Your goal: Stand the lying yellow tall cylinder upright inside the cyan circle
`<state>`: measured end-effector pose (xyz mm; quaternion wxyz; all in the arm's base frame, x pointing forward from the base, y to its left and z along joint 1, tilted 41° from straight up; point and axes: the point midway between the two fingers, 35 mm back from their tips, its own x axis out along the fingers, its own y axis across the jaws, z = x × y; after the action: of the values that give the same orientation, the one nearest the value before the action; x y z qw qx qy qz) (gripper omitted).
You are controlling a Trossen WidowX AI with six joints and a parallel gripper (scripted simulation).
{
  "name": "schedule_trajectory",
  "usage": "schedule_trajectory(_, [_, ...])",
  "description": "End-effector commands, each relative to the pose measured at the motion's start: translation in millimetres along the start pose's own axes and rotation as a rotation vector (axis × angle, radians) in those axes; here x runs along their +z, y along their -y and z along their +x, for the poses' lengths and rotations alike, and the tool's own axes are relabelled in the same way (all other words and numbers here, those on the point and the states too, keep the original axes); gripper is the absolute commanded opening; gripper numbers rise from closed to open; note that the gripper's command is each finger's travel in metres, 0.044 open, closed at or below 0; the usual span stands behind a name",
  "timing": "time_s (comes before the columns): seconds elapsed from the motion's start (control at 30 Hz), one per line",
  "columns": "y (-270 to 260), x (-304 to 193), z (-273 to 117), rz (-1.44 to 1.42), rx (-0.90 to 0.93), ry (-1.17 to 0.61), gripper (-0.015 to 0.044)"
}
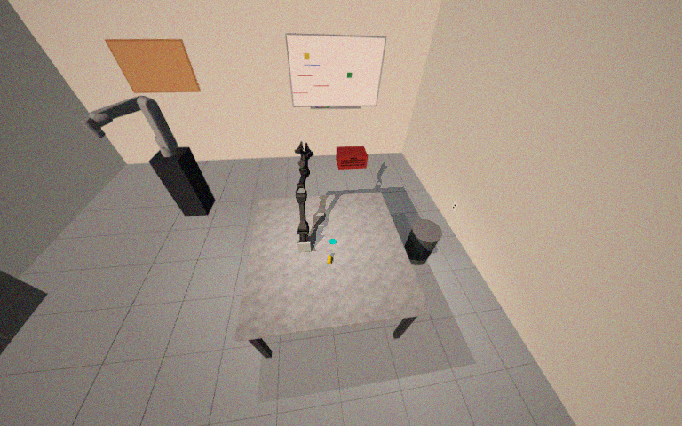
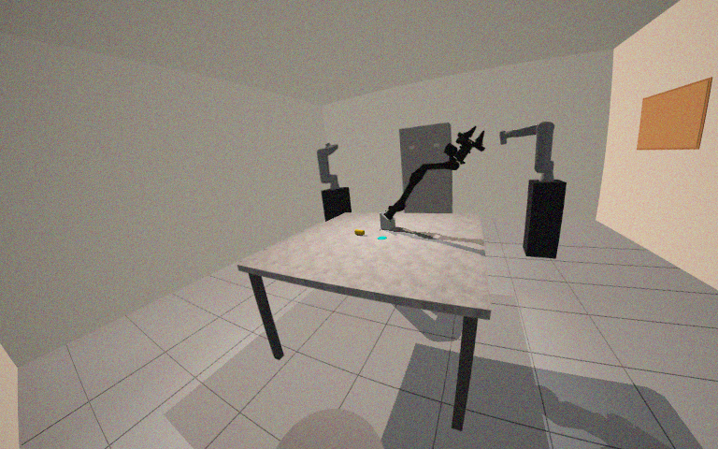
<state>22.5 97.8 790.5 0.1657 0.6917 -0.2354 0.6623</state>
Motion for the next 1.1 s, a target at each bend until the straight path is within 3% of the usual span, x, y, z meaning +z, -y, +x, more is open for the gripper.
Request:
schedule_trajectory(0.0, [39.9,-9.8,-10.1,-0.156,-0.092,-0.064,0.0309])
schedule_trajectory(0.53, [156.3,-1.6,-55.3,-0.667,-0.355,-0.276,0.0309])
schedule_trajectory(1.07, [258.2,54.0,-124.5,-1.13,-0.616,-0.531,0.0309])
